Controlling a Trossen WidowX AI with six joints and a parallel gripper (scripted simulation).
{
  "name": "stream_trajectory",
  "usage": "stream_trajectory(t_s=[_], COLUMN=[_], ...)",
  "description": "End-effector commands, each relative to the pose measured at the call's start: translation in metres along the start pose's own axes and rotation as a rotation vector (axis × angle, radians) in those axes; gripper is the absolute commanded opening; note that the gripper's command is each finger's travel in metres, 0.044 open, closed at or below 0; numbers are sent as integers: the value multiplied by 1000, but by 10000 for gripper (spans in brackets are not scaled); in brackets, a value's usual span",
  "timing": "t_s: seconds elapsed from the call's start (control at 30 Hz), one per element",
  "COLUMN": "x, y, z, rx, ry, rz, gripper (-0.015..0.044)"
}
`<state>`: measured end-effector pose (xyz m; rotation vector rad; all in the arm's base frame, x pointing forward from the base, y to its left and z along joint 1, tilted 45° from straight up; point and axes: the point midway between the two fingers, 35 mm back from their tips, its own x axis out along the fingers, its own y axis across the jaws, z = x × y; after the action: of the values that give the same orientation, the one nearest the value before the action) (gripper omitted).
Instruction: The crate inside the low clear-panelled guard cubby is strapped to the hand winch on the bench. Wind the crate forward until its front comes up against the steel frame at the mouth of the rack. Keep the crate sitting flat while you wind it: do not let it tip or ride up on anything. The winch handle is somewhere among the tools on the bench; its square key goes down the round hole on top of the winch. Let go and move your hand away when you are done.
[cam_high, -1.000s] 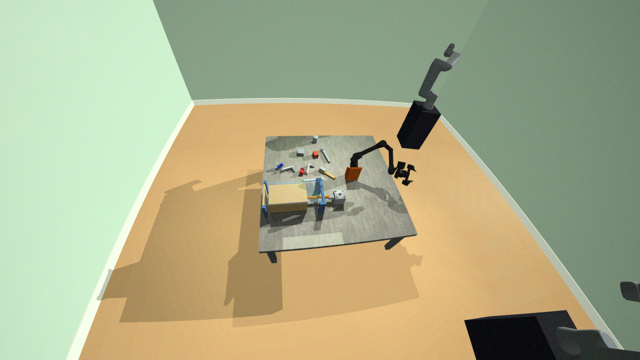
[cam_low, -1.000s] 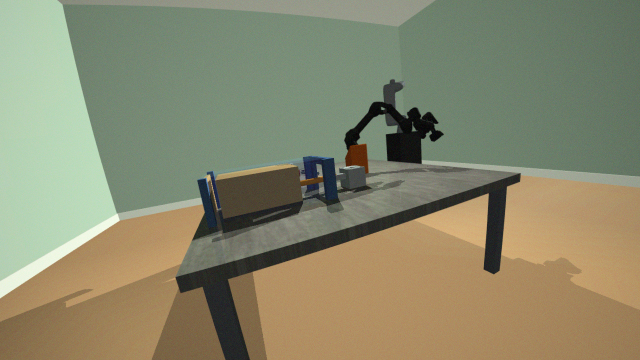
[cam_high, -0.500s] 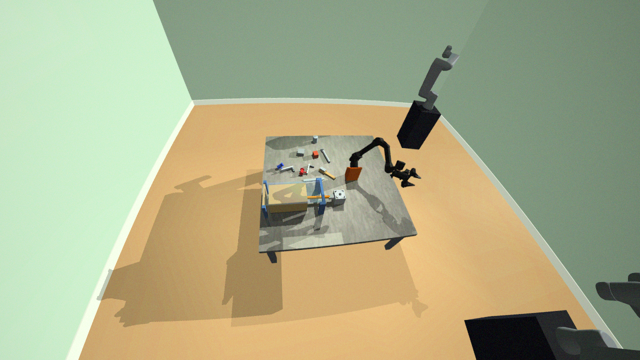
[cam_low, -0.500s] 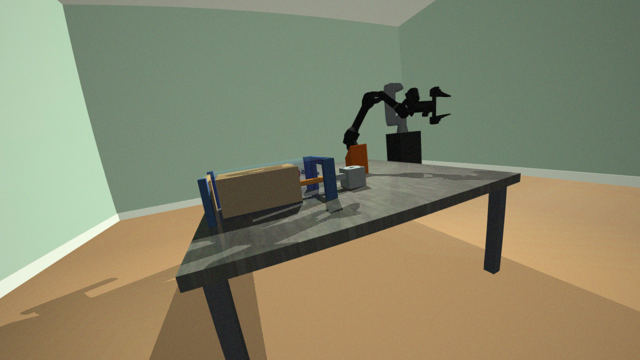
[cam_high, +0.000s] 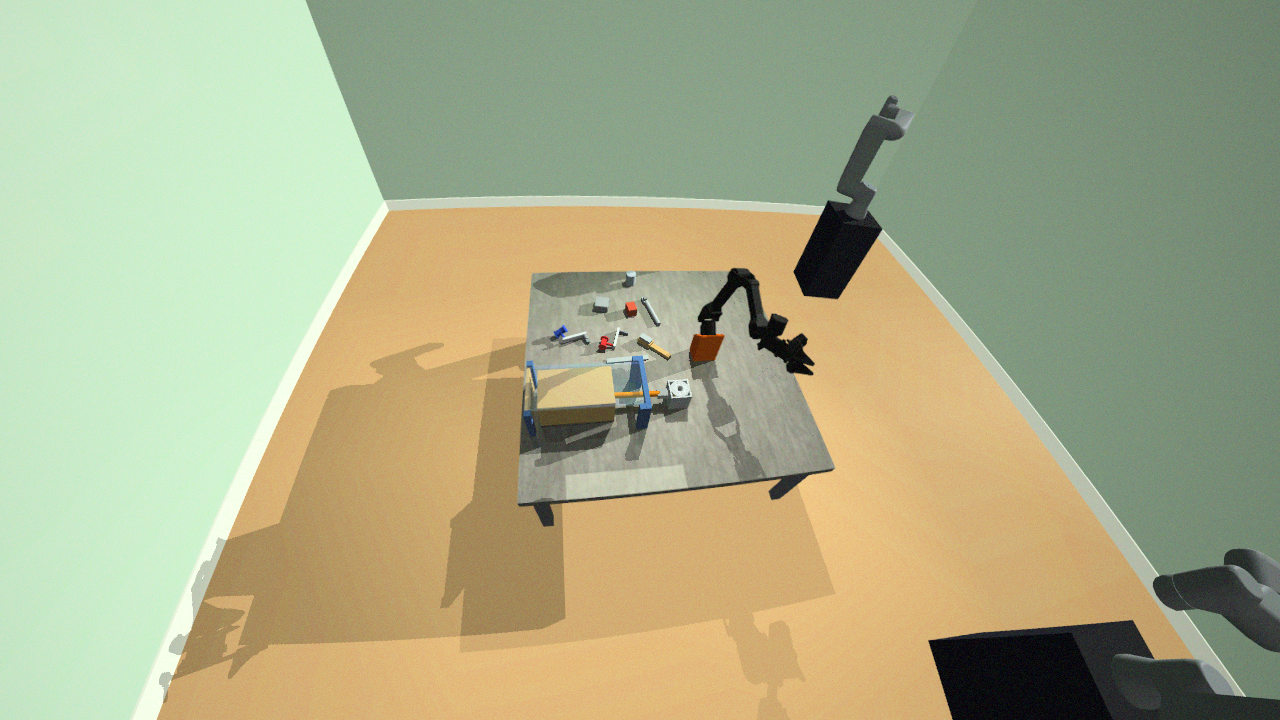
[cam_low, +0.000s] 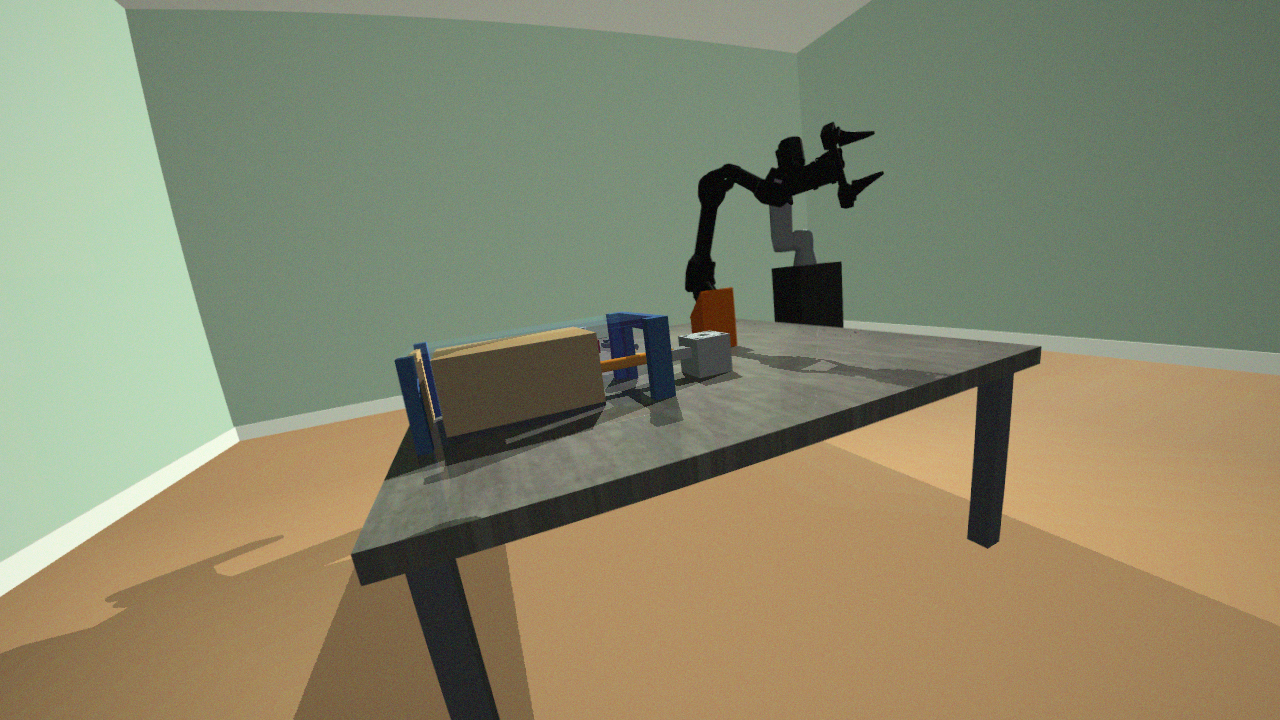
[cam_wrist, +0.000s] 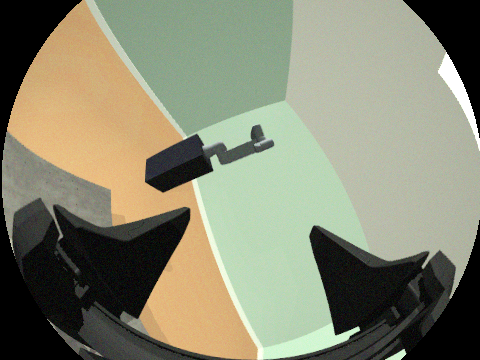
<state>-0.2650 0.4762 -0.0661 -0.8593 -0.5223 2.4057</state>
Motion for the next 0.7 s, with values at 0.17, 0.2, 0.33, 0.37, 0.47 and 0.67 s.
stream_trajectory(t_s=[0.17, 0.2, 0.33, 0.37, 0.47, 0.67], x=[-46, -53, -84, -94, -119, -172], y=[-68, -76, -105, -113, -128, -151], z=[-78, -89, -131, -142, -166, -215], rx=[367, 419, 625, 680, 804, 1056], ry=[201, 228, 330, 352, 399, 498], rz=[-127, -152, -262, -300, -391, -562], gripper=[440, 440, 440, 440, 440, 440])
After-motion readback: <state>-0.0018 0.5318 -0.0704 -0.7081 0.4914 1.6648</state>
